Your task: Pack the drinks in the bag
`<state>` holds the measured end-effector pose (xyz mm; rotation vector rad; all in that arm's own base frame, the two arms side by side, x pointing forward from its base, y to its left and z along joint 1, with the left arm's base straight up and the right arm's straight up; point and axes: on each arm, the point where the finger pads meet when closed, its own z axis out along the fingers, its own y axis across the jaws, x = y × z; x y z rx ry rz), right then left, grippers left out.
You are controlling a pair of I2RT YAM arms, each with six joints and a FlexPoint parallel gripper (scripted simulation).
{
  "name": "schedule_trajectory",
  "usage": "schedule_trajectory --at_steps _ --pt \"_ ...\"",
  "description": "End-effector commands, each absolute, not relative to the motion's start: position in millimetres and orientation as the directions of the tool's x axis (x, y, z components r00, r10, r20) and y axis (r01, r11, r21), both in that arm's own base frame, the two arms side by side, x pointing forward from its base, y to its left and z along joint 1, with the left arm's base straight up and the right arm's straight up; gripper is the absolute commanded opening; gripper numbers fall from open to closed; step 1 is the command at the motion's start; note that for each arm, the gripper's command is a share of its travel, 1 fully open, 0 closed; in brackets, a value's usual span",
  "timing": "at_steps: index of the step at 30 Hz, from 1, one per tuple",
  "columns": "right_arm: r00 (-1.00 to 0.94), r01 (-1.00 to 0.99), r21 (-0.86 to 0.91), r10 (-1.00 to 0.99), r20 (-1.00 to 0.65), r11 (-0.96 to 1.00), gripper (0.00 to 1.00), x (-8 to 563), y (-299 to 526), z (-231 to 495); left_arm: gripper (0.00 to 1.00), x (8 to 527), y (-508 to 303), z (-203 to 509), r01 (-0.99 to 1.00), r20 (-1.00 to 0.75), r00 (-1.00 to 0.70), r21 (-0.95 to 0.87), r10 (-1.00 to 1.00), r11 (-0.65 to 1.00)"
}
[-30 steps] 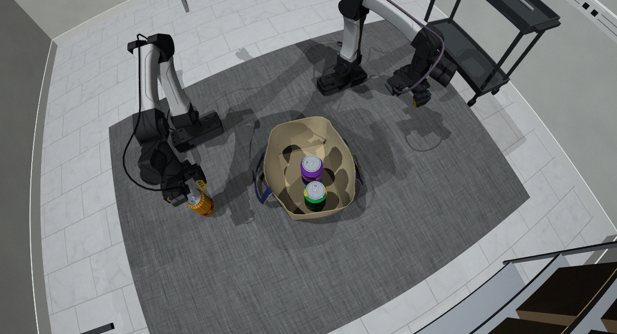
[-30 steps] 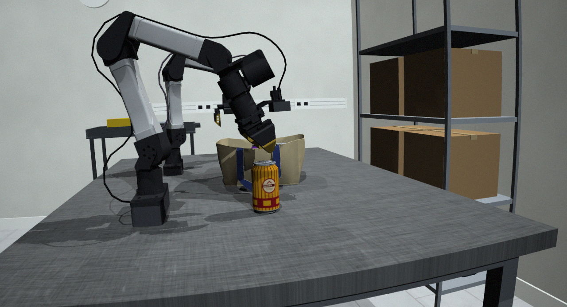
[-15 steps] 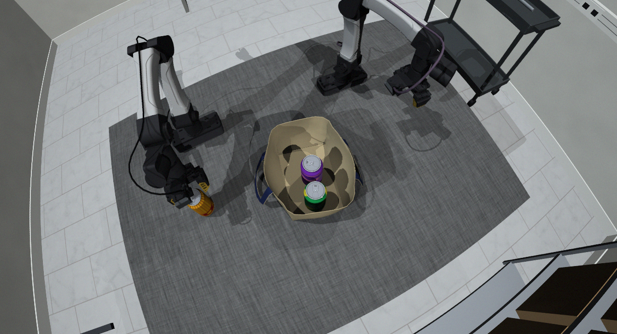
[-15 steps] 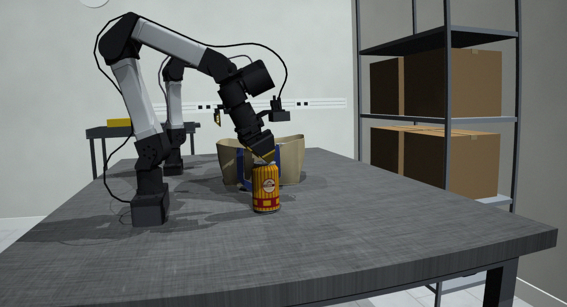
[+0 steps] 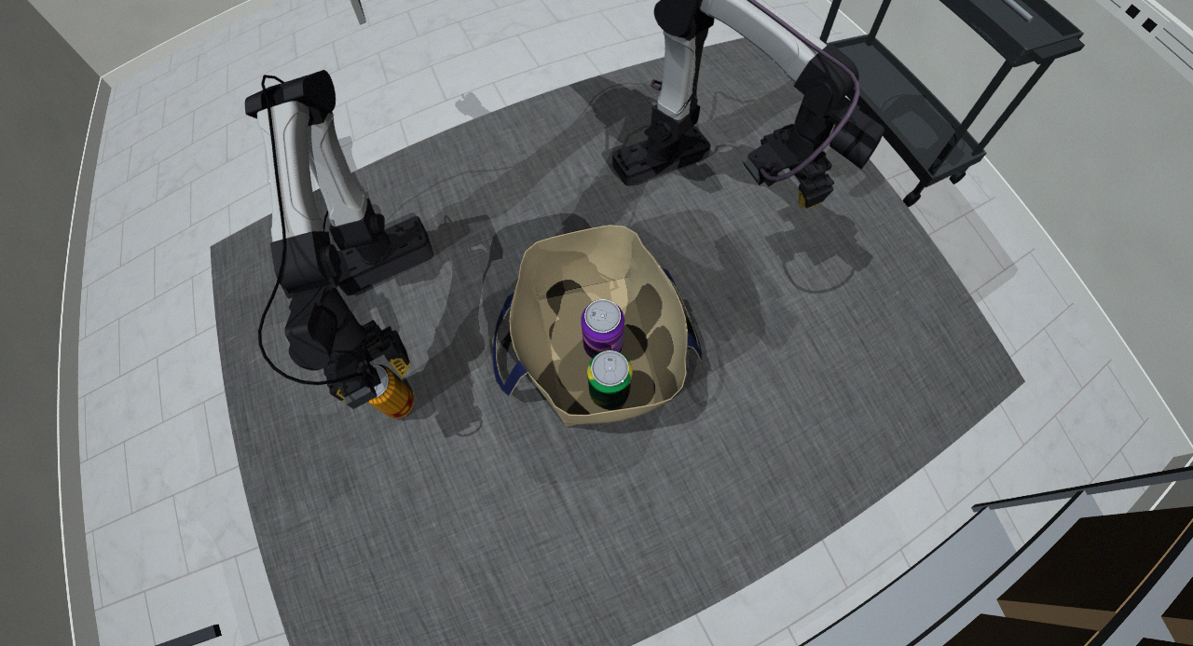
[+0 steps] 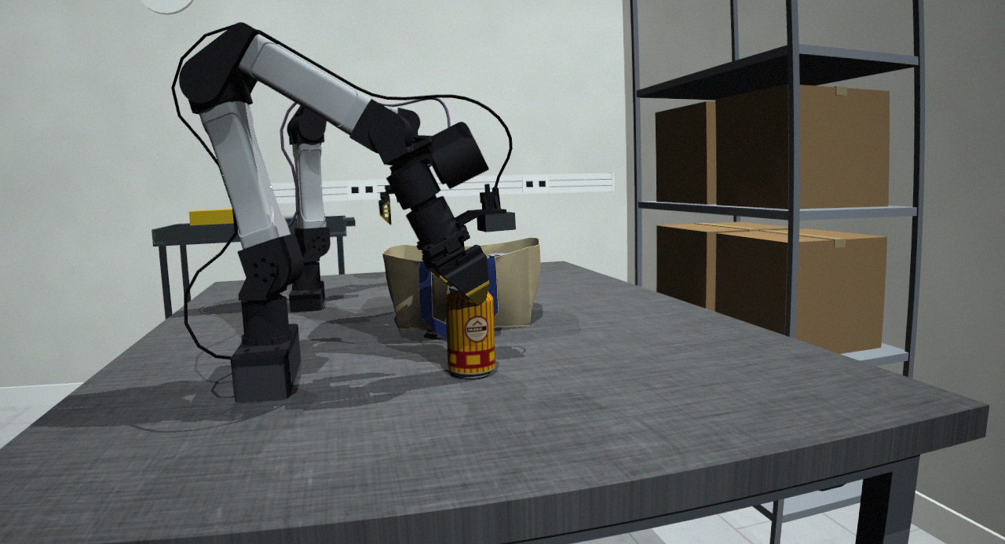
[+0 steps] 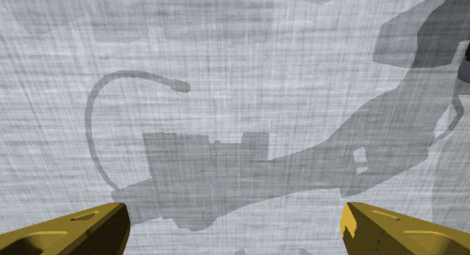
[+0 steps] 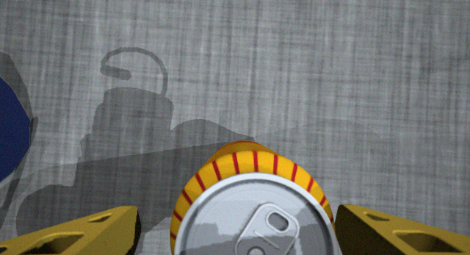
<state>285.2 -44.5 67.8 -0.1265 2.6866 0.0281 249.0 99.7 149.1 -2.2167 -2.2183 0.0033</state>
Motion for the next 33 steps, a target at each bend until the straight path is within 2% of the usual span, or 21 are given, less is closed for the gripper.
schedule_trajectory --at_steps 1,19,24,25,31,33 --pt "-0.876 -0.082 -0.020 -0.081 -0.475 0.996 0.84 295 -48 69 0.86 252 97 154 1.000 0.002 0.000 0.031 1.000 0.000" --pt "-0.877 -0.086 -0.020 -0.086 -0.472 0.996 0.84 296 -47 42 0.86 252 97 154 1.000 0.002 0.000 0.031 1.000 0.000" --pt "-0.859 -0.091 -0.031 -0.094 -0.504 0.995 0.84 305 -48 59 0.86 252 97 154 1.000 0.002 0.000 0.031 1.000 0.000" --pt "-0.859 -0.091 -0.030 -0.093 -0.503 0.995 0.74 305 -48 58 0.86 252 97 154 1.000 0.002 0.000 0.031 1.000 0.000" --pt "-0.859 -0.088 -0.036 -0.094 -0.503 0.996 0.73 305 -49 59 0.86 252 97 154 1.000 0.002 0.000 0.031 1.000 0.000" --pt "-0.859 -0.088 -0.036 -0.094 -0.503 0.996 0.69 305 -49 59 0.86 252 97 154 1.000 0.002 0.000 0.031 1.000 0.000"
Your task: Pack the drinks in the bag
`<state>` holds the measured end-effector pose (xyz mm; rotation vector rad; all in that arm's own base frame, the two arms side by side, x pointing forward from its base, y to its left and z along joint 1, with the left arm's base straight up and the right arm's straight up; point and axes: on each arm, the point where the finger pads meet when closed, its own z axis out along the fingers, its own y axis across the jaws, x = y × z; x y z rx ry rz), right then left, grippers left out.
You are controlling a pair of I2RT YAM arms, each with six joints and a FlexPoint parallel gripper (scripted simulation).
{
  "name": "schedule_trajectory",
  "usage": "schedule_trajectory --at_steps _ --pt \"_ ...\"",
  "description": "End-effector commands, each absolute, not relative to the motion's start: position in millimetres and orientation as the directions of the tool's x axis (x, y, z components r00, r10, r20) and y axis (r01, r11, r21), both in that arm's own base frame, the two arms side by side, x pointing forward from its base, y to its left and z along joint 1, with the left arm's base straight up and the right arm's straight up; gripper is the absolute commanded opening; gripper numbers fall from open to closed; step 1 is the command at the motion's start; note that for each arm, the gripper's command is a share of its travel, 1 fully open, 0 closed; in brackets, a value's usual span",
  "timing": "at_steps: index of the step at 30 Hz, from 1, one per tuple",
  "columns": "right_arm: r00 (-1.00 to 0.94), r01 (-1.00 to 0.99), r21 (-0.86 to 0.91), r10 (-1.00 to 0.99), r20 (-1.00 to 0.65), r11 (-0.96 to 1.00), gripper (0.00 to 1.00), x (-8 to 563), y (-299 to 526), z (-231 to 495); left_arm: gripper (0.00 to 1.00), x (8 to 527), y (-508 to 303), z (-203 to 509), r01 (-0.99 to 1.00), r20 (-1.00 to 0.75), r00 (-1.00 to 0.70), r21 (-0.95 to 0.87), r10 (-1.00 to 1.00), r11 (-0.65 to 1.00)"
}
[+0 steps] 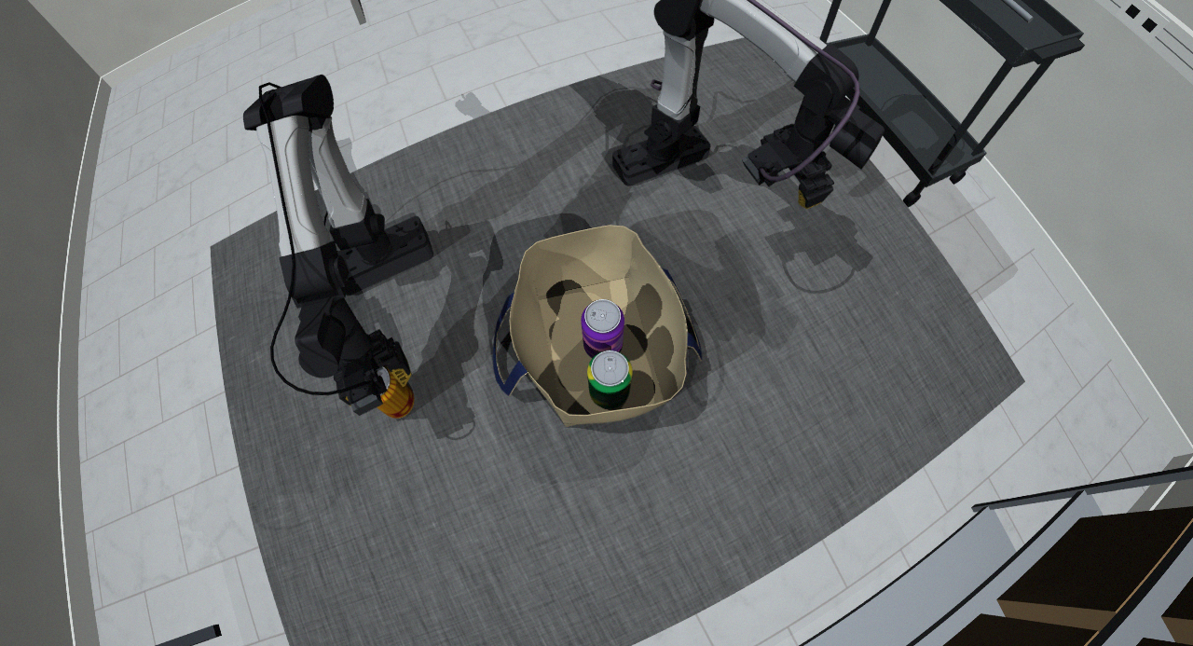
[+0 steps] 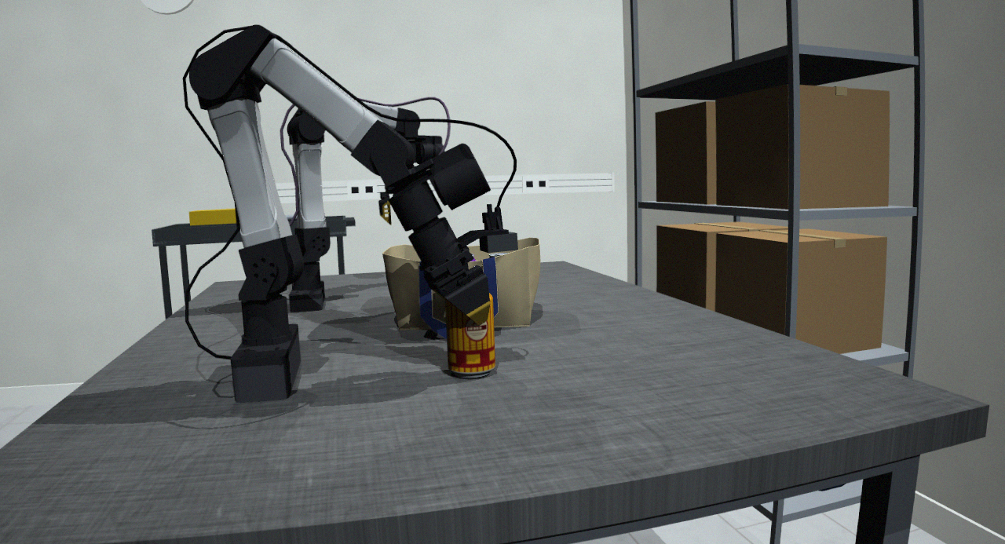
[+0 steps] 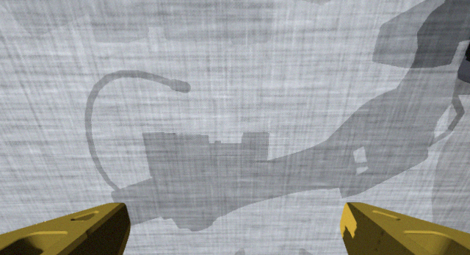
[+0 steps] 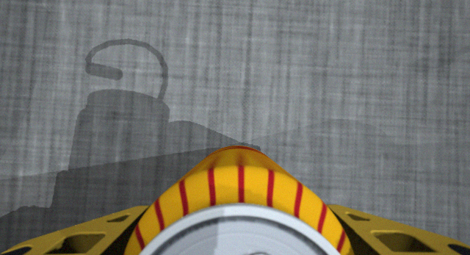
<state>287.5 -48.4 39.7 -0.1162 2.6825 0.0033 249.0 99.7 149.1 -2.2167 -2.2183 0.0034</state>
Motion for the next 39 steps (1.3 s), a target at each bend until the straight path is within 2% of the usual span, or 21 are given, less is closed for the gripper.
schedule_trajectory --at_steps 1,16,18,28,39 --pt "-0.859 -0.089 -0.034 -0.094 -0.504 0.995 0.68 305 -49 59 0.86 252 97 154 1.000 0.002 0.000 0.031 1.000 0.000" --pt "-0.858 -0.085 -0.042 -0.095 -0.504 0.995 0.67 305 -50 59 0.86 252 97 154 1.000 0.002 0.000 0.031 1.000 0.000" --pt "-0.884 -0.089 -0.020 -0.088 -0.458 0.996 0.67 292 -46 60 0.86 252 97 154 1.000 0.002 0.000 0.031 1.000 0.000" --pt "-0.856 -0.087 -0.034 -0.092 -0.509 0.996 0.67 309 -50 99 0.86 252 97 154 1.000 0.002 0.000 0.031 1.000 0.000" --pt "-0.852 -0.091 -0.032 -0.095 -0.515 0.995 0.67 303 -47 122 0.86 252 97 154 1.000 0.002 0.000 0.031 1.000 0.000"
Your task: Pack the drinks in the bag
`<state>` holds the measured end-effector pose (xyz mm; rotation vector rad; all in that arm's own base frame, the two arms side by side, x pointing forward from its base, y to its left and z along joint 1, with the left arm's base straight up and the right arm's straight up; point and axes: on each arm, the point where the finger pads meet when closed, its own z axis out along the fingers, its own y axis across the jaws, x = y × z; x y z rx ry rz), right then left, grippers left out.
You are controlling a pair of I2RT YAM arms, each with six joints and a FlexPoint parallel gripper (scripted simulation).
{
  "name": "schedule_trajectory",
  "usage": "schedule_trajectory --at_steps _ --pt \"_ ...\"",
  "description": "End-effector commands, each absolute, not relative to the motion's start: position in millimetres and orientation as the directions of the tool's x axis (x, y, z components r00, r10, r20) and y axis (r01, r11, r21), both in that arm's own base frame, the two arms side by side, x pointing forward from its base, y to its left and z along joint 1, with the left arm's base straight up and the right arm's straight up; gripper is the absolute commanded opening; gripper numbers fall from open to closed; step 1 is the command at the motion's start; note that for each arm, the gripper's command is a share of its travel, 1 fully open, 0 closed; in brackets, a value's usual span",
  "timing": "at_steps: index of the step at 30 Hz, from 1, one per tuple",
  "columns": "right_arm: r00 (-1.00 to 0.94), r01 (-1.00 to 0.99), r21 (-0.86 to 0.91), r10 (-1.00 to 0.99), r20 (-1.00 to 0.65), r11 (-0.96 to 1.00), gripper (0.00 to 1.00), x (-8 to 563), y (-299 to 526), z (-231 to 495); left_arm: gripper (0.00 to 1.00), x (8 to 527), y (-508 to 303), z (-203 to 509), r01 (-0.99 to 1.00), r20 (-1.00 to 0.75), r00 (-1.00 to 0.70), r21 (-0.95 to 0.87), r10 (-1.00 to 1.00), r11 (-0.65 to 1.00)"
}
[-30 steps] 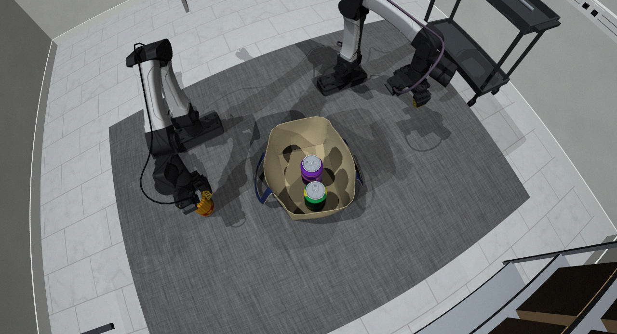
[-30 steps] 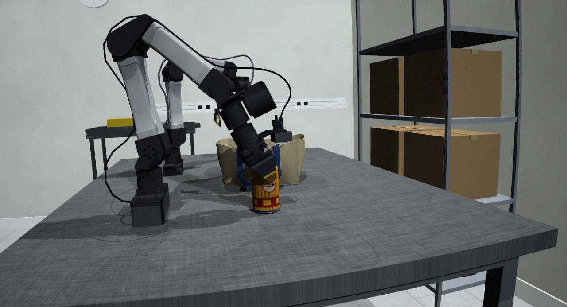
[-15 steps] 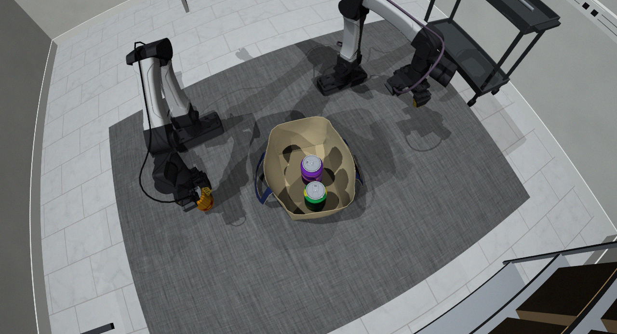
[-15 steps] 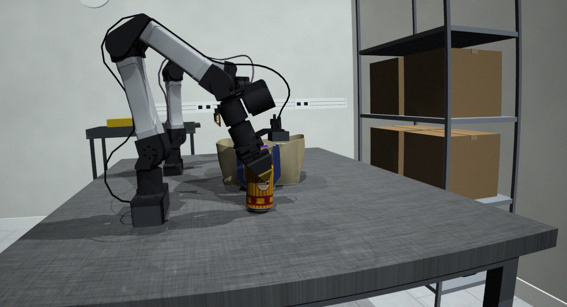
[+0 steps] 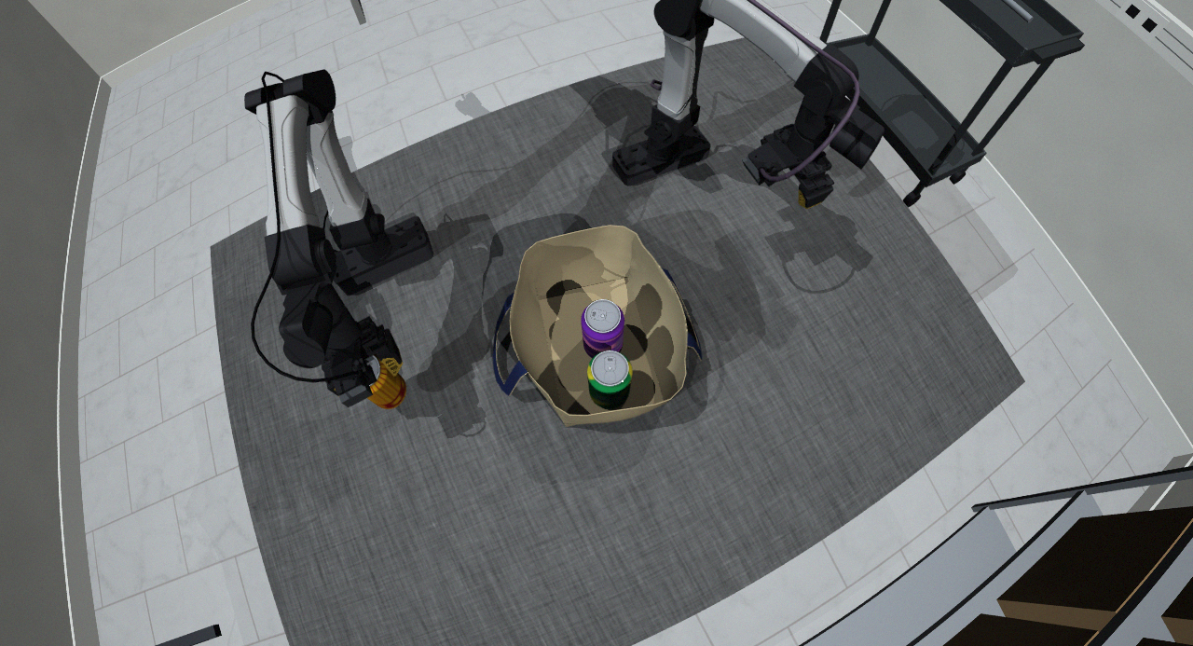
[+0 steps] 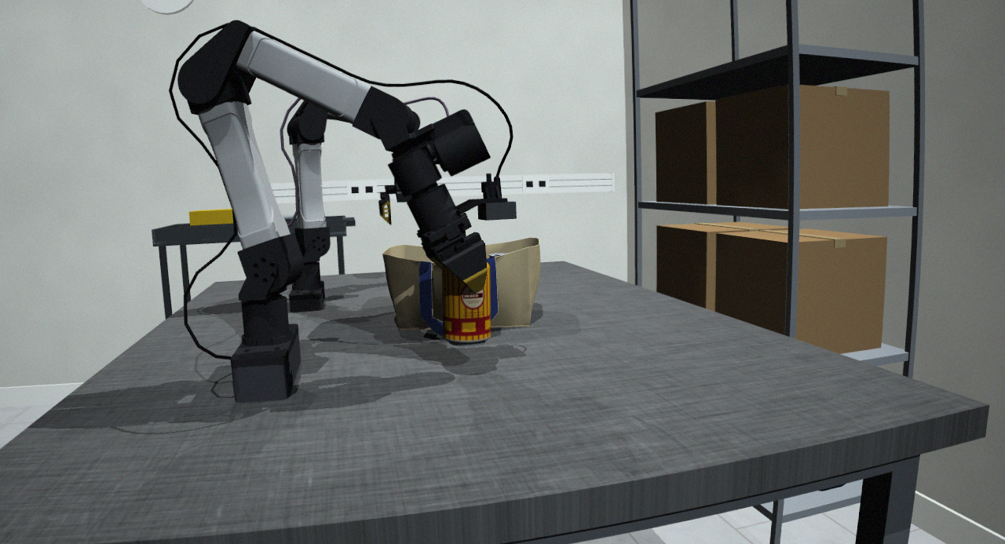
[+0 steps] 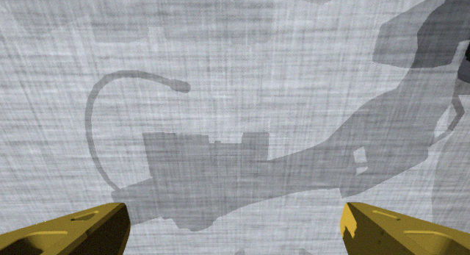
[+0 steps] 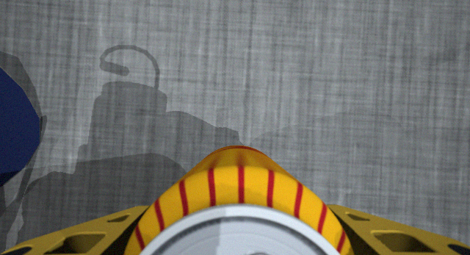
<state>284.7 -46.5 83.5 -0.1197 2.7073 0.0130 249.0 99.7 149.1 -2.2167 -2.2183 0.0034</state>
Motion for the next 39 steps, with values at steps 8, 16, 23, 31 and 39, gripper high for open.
schedule_trajectory --at_steps 8,16,23,31,39 --pt "-0.826 -0.089 -0.047 -0.101 -0.554 0.995 0.67 312 -49 133 0.86 252 97 154 1.000 0.002 0.000 0.031 1.000 0.000" --pt "-0.843 -0.091 -0.036 -0.096 -0.529 0.995 0.67 301 -46 114 0.86 252 97 154 1.000 0.002 0.000 0.031 1.000 0.000" --pt "-0.832 -0.092 -0.041 -0.100 -0.545 0.995 0.67 305 -46 121 0.86 252 97 154 1.000 0.002 0.000 0.031 1.000 0.000" --pt "-0.855 -0.085 -0.028 -0.087 -0.512 0.996 0.67 296 -46 124 0.86 252 97 154 1.000 0.002 0.000 0.031 1.000 0.000" --pt "-0.838 -0.083 -0.038 -0.091 -0.538 0.996 0.67 302 -48 152 0.86 252 97 154 1.000 0.002 0.000 0.031 1.000 0.000"
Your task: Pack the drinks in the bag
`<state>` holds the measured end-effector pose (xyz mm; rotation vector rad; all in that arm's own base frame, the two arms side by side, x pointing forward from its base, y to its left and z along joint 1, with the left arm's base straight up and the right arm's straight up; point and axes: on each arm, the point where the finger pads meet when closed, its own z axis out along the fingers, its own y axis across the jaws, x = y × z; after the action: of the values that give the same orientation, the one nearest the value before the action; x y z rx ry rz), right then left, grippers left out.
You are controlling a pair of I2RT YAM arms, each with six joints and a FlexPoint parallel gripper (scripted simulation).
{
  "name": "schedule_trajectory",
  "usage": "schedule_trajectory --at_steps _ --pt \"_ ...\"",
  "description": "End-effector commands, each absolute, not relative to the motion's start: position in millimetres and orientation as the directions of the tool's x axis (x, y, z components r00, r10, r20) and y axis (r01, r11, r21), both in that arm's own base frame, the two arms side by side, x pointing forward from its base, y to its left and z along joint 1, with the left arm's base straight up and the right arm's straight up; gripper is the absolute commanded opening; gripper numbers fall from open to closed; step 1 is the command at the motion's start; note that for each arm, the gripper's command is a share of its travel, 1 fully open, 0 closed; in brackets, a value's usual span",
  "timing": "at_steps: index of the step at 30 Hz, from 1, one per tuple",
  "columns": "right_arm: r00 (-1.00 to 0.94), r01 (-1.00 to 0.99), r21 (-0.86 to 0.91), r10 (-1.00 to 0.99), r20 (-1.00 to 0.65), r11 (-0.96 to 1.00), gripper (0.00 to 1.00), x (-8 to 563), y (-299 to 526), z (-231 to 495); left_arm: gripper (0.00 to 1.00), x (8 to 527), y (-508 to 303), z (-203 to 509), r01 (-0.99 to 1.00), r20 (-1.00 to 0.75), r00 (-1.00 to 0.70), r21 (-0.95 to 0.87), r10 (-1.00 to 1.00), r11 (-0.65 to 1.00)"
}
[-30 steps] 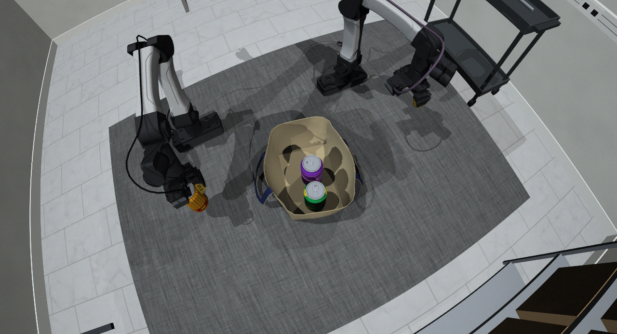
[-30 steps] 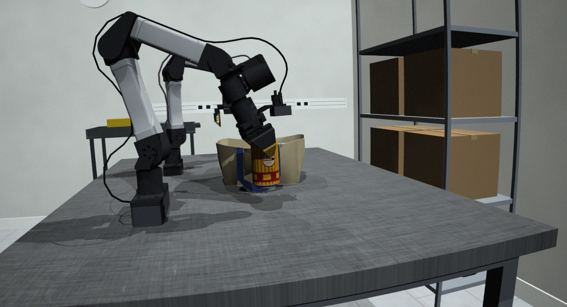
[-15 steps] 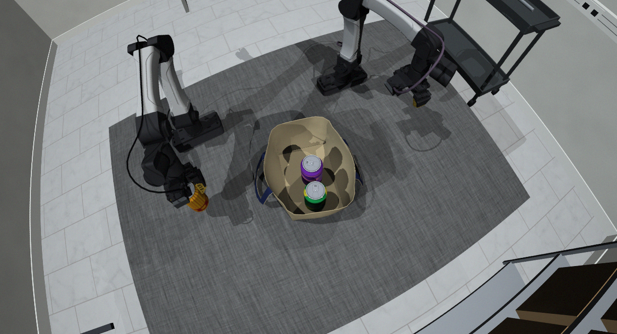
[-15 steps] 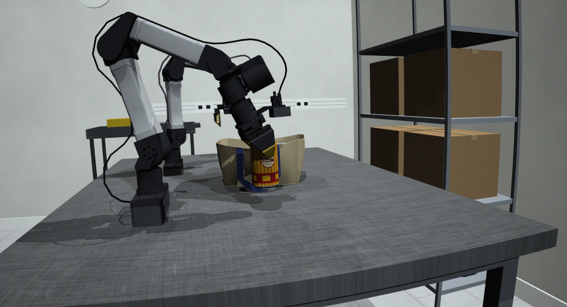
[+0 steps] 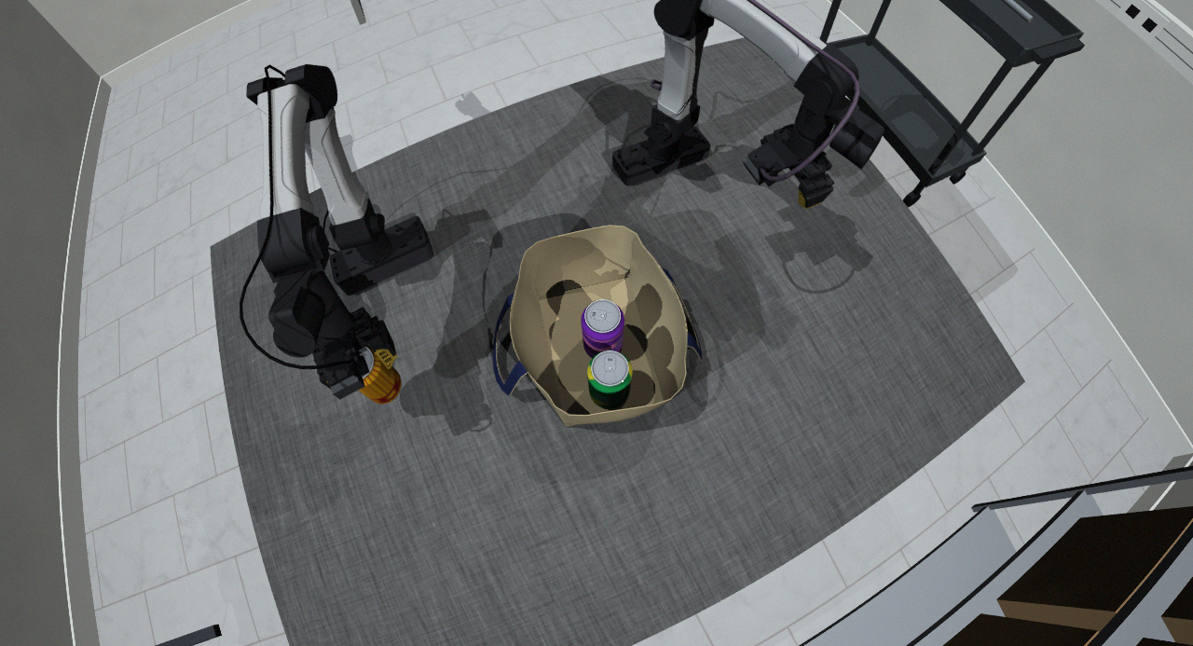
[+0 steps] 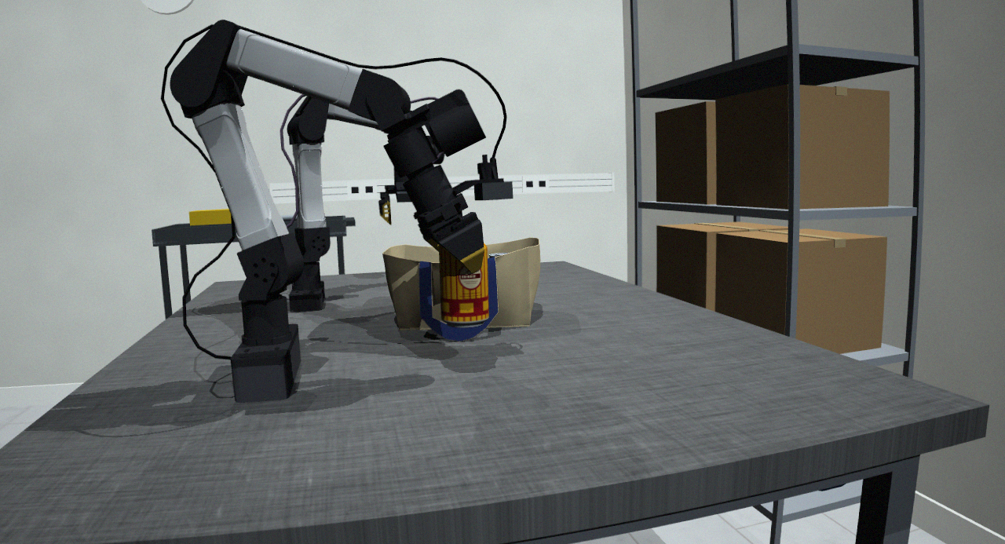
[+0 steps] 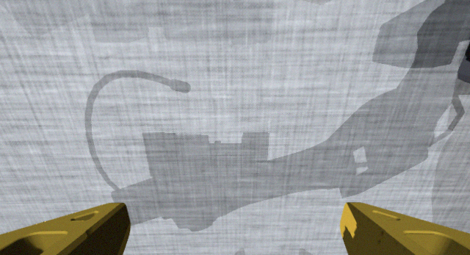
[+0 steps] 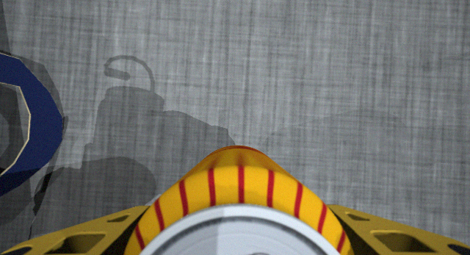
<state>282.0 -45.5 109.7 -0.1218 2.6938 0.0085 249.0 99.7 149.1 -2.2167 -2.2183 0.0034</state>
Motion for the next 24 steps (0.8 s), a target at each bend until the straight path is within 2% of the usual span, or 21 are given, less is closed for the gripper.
schedule_trajectory --at_steps 1,16,18,24 --pt "-0.820 -0.082 -0.049 -0.095 -0.564 0.995 0.67 309 -50 156 0.86 252 97 154 1.000 0.002 0.000 0.031 1.000 0.000" --pt "-0.863 -0.087 -0.024 -0.088 -0.498 0.996 0.67 300 -48 176 0.86 252 97 154 1.000 0.002 0.000 0.031 1.000 0.000" --pt "-0.823 -0.084 -0.048 -0.097 -0.559 0.995 0.67 307 -50 189 0.86 252 97 154 1.000 0.002 0.000 0.031 1.000 0.000" --pt "-0.818 -0.084 -0.053 -0.099 -0.567 0.995 0.67 305 -51 189 0.86 252 97 154 1.000 0.002 0.000 0.031 1.000 0.000"
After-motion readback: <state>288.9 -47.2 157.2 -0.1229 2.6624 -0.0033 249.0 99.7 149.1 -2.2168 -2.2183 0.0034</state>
